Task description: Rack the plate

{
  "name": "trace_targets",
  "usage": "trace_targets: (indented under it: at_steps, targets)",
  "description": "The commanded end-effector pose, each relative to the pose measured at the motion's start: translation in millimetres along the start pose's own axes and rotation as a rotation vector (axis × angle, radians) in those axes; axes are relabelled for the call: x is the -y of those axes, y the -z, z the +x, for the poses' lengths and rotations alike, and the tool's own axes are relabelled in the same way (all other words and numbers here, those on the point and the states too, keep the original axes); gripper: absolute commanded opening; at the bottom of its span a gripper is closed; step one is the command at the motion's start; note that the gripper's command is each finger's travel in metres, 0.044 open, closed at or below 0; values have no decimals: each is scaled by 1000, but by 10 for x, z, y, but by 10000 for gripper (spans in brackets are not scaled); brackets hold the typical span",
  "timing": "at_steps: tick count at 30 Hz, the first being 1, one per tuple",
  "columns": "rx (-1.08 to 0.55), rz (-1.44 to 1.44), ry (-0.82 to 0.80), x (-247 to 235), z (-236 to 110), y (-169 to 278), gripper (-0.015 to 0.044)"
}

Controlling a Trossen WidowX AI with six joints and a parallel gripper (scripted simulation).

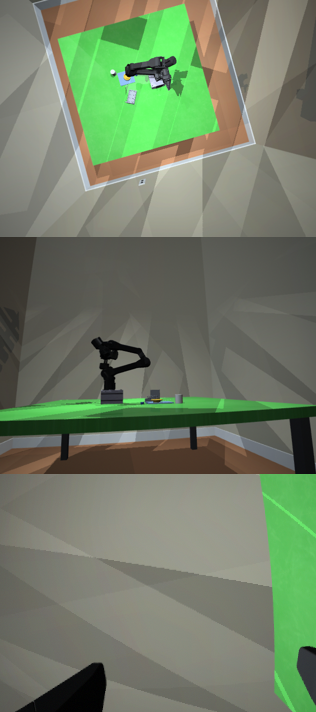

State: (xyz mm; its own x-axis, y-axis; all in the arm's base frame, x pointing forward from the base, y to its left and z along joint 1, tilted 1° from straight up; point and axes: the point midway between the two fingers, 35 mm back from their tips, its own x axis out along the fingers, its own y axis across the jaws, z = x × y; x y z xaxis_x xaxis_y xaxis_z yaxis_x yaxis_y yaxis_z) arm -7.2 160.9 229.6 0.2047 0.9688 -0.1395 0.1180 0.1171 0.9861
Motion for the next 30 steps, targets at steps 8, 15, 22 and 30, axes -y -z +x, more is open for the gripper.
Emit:
trace_targets:
  at_steps: [8, 15, 22, 30]
  targets:
    - [132, -168, 60, -42, 69, -140, 400]
    - [268, -336, 161, -75, 141, -311, 400]
    - [390, -485, 298, -95, 207, -509, 400]
    - [503, -627, 497, -102, 264, -780, 400]
